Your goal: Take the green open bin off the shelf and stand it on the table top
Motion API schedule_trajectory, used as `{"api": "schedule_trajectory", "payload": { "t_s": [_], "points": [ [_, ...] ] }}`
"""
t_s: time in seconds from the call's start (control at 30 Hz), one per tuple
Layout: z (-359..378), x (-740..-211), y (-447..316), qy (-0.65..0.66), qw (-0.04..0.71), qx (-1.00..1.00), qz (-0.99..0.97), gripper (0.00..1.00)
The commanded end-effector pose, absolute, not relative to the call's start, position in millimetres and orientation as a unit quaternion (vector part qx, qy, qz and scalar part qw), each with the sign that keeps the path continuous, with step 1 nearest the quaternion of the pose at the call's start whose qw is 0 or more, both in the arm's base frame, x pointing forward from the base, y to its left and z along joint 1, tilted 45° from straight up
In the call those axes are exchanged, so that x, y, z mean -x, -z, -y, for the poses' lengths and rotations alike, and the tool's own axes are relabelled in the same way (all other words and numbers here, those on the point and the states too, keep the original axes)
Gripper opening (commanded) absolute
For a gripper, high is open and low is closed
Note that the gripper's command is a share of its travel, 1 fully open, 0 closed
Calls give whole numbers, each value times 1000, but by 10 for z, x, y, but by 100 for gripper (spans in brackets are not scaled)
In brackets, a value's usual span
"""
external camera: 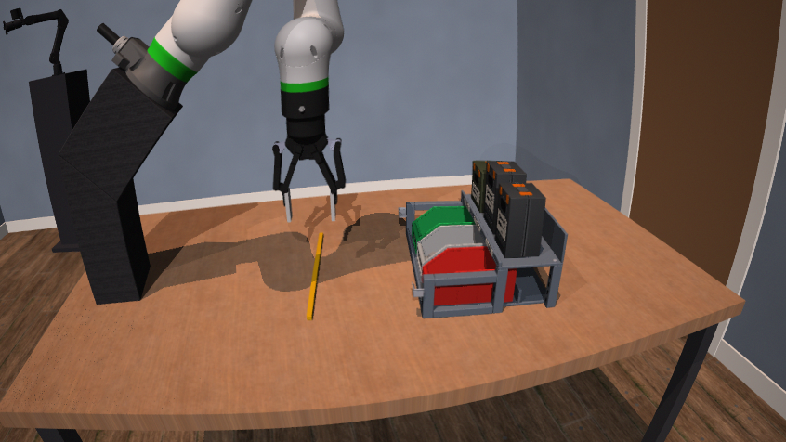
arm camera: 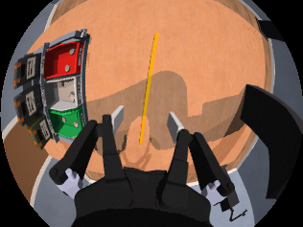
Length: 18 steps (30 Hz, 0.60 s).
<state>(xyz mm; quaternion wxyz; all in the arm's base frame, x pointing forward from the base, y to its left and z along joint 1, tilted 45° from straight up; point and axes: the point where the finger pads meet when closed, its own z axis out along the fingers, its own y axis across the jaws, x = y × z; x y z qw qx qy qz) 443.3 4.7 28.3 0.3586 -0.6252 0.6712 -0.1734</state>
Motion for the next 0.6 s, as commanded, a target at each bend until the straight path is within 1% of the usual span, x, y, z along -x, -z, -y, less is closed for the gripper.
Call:
{"api": "schedule_trajectory", "payload": {
  "t_s": [0.0,0.4,0.43,0.57],
  "points": [
    [-56,-4429,-288,217,309,611,-695,57],
    [-56,-4429,-288,217,309,611,-695,57],
    [-50,-4431,-285,182,349,623,-676,57],
    [-56,-4429,-288,217,309,611,-695,57]
  ]
}}
